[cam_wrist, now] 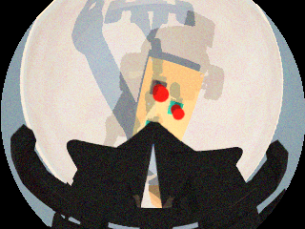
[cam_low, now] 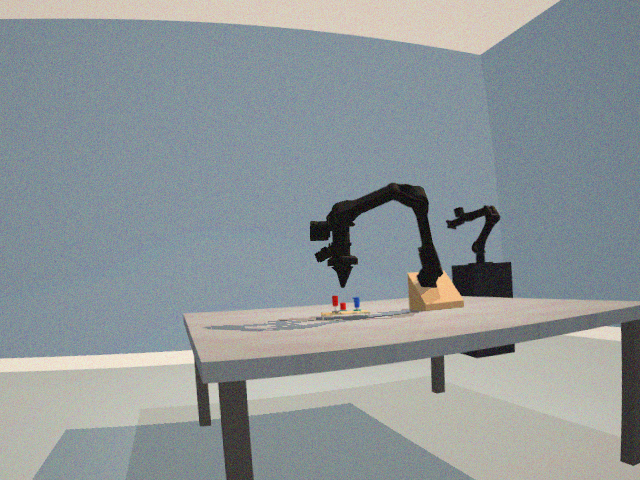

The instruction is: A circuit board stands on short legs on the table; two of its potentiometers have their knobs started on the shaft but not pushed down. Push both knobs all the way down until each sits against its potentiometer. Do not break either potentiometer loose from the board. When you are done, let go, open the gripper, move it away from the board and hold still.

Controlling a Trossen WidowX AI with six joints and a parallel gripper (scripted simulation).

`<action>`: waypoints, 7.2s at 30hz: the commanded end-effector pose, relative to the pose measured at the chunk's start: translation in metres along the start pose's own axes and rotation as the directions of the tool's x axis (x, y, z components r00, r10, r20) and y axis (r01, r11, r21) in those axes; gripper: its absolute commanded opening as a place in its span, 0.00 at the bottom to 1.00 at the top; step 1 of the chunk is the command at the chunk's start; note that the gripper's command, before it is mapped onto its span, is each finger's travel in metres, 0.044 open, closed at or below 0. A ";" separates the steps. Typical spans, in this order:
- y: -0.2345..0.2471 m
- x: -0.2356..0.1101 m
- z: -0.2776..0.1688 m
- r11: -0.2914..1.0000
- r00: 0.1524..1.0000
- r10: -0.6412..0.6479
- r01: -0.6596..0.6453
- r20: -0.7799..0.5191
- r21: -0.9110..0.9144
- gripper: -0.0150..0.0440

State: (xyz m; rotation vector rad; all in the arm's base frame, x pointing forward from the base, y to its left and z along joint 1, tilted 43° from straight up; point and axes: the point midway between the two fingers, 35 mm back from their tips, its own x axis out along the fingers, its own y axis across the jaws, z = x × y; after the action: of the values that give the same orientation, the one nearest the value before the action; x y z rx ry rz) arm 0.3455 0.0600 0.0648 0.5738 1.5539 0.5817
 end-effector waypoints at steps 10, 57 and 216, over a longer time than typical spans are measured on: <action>-0.003 -0.011 0.016 0.913 1.000 -0.002 -0.002 -0.009 -0.409 0.25; -0.006 0.021 0.026 0.709 1.000 0.004 -0.016 -0.019 -0.705 0.25; -0.005 0.047 0.026 0.709 1.000 0.005 -0.017 -0.019 -0.705 0.25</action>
State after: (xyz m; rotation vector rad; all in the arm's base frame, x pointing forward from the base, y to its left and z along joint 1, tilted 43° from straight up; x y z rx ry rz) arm 0.3682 0.0819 0.0289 -0.0178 1.2075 1.1116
